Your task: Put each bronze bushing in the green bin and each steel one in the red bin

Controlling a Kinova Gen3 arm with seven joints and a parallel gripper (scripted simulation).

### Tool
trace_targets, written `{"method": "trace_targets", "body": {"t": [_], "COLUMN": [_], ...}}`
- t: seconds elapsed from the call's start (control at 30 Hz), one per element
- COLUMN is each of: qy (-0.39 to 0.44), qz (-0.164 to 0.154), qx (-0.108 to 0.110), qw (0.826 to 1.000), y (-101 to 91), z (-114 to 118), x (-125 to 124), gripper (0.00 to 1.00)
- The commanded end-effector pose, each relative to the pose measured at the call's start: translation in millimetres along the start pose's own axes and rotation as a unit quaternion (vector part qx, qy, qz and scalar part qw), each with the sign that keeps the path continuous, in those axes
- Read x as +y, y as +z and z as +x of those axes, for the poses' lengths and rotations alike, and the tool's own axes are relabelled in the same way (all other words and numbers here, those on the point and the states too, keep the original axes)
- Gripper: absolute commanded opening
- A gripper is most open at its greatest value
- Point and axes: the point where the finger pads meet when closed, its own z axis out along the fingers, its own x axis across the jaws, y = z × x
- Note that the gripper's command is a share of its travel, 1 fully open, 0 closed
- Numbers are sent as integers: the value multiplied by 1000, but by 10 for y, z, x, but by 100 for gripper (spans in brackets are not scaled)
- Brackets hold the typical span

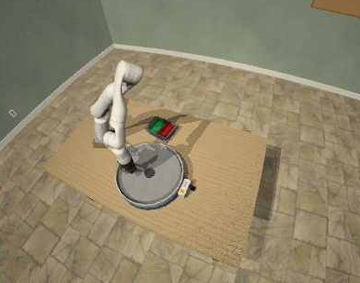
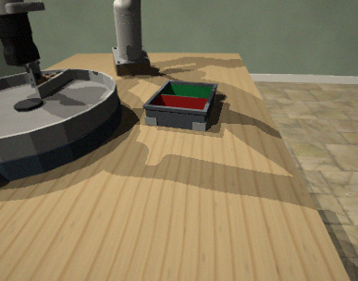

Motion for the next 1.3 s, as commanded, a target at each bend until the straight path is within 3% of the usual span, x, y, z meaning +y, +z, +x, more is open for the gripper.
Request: {"method": "trace_targets", "body": {"t": [0.0,1.27], "qy": [0,0], "qz": [0,0], "qx": [1,1], "qw": [1000,1000], "y": [-18,-126], "z": [8,7], "x": [-2,-1], "gripper": [0,0]}}
